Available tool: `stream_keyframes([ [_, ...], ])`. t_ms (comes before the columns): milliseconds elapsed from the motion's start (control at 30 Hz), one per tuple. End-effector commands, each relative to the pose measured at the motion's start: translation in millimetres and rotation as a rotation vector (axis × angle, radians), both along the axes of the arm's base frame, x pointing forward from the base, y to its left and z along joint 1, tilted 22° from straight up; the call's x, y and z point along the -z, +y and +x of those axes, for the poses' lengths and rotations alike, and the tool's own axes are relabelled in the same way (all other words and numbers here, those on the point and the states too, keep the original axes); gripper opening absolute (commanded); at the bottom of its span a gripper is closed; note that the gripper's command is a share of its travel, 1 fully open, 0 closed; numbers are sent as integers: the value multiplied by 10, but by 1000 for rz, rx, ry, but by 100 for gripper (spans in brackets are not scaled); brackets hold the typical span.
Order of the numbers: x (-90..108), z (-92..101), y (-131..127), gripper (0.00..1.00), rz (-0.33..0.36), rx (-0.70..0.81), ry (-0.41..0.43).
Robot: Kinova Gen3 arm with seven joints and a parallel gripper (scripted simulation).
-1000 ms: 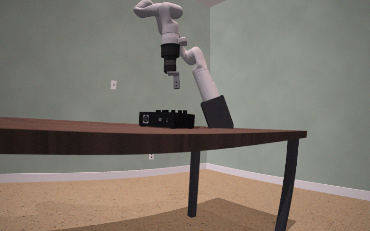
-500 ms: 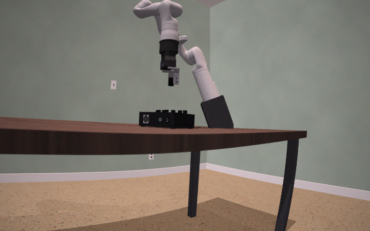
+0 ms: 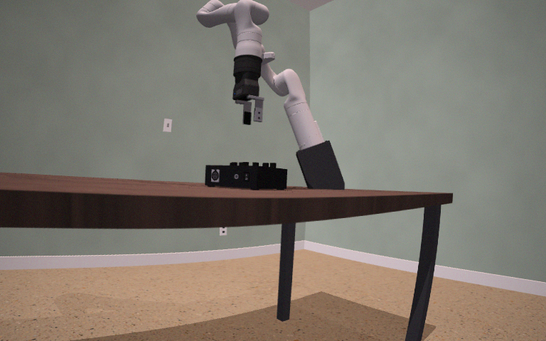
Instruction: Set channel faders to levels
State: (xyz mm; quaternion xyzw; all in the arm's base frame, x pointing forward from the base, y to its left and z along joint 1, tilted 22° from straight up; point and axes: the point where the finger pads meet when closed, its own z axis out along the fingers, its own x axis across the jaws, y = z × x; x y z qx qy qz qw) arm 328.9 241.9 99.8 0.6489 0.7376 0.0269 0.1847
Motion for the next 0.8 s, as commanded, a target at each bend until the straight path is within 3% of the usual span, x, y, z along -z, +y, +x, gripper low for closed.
stream_keyframes([
  [0,-31,20,-13,100,-7,-29,-3],
  [767,-47,33,-9,100,-14,-63,-2],
])
